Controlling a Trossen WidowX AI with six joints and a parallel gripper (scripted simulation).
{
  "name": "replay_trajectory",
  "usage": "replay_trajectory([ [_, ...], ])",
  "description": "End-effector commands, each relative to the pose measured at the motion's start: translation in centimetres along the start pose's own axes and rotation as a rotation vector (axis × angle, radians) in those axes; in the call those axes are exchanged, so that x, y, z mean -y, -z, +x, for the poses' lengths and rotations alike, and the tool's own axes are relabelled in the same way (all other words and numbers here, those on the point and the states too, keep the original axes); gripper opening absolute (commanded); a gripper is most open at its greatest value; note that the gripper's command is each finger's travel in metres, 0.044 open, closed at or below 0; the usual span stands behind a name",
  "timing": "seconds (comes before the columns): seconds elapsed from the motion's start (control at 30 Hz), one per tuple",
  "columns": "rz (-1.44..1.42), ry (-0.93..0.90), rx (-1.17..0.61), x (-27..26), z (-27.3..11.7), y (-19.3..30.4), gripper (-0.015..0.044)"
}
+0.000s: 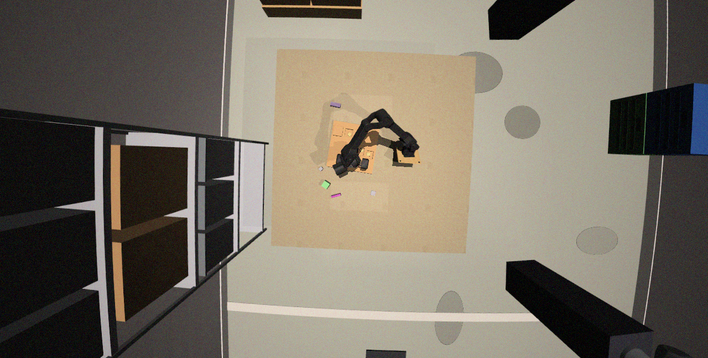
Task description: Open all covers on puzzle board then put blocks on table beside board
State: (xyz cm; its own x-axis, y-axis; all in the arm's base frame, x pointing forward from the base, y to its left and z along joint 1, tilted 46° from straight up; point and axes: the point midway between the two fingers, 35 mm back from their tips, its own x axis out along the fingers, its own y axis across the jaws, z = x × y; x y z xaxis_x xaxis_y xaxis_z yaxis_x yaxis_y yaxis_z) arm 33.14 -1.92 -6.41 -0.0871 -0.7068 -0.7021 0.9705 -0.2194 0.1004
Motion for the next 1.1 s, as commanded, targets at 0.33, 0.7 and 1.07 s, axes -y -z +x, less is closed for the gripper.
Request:
replay_trajectory([
  [0.33, -0.006, 0.001, 0.005, 0.1, 1.5, -0.1, 0.0000],
  [0.7, -0.005, 0.001, 0.005, -0.5, 1.8, 0.1, 0.0000],
  [1.07, -0.005, 0.000, 0.005, -1.7, 1.9, 0.4, 0.0000],
])
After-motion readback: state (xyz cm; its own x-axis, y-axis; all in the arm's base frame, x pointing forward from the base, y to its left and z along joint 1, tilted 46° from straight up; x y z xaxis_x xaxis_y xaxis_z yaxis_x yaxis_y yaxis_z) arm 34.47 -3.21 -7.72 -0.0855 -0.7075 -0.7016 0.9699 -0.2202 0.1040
